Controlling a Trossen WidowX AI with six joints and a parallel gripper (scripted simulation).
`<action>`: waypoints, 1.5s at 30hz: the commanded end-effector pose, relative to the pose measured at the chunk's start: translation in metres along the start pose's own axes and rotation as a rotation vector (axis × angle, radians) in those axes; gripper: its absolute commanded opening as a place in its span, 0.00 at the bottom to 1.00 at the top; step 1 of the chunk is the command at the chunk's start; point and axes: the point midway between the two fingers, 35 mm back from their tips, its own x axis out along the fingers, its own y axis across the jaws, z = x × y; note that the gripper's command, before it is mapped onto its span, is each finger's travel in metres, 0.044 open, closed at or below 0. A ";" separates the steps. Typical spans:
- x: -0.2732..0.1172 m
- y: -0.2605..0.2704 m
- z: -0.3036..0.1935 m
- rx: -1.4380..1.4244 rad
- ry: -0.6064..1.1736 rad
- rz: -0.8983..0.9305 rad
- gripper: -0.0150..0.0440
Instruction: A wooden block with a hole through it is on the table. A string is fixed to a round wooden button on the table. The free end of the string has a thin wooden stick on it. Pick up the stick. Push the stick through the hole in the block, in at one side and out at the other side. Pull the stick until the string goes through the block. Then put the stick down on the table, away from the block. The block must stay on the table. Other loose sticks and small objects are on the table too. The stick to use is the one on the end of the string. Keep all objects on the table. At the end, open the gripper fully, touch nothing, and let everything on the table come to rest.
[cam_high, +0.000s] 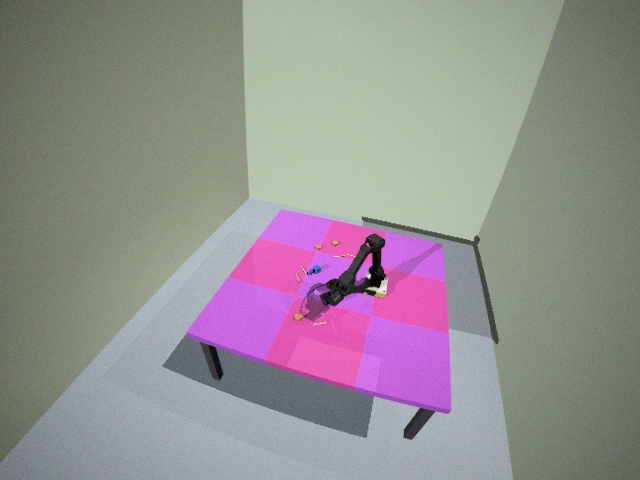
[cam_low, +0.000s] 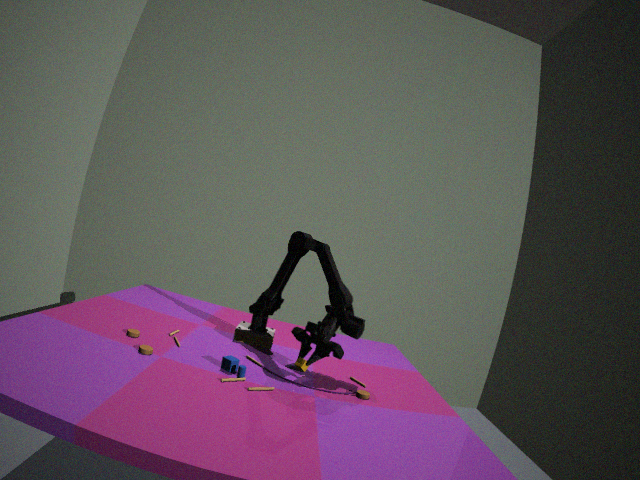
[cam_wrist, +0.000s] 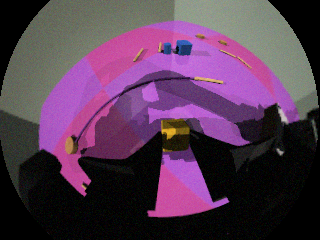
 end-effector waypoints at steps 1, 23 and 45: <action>0.000 0.000 -0.002 0.003 -0.041 -0.002 0.25; -0.002 -0.001 -0.013 0.007 -0.235 -0.014 0.43; -0.067 0.000 -0.013 0.010 -0.237 -0.013 0.66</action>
